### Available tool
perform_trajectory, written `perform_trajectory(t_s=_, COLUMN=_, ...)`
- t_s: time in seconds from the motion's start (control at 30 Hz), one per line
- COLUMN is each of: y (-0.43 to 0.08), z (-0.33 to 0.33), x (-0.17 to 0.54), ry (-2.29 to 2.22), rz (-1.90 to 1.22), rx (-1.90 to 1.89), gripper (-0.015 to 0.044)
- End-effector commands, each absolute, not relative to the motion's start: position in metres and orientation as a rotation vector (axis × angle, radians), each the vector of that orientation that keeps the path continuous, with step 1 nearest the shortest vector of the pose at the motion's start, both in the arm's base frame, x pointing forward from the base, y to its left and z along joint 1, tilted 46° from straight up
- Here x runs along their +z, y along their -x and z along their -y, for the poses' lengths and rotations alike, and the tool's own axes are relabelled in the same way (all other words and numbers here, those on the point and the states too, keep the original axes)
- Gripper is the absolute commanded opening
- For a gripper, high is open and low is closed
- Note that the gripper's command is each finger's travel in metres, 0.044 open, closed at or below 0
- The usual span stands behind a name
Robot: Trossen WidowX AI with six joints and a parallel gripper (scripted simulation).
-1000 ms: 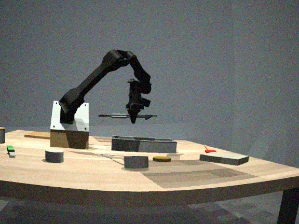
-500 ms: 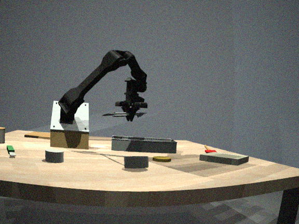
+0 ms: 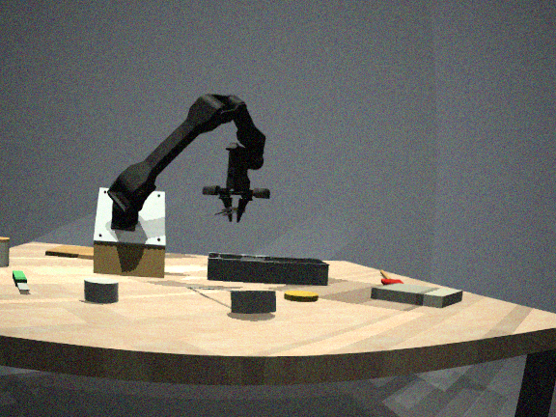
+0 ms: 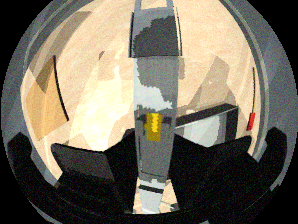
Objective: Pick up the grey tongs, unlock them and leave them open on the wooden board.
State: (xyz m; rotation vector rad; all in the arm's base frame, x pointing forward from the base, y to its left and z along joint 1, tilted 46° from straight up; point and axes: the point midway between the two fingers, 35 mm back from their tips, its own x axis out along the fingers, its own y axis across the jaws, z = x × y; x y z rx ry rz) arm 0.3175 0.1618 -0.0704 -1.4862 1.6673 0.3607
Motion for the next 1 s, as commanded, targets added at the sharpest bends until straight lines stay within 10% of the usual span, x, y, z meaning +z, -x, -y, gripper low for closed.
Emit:
perform_trajectory(t_s=0.0, y=-0.314, z=-0.172, x=-0.076, ry=1.599, rz=-1.667, rx=0.510, gripper=-0.0150)
perform_trajectory(t_s=0.97, y=-0.276, z=-0.217, x=-0.109, ry=2.323, rz=-1.416, rx=1.670, gripper=-0.0150)
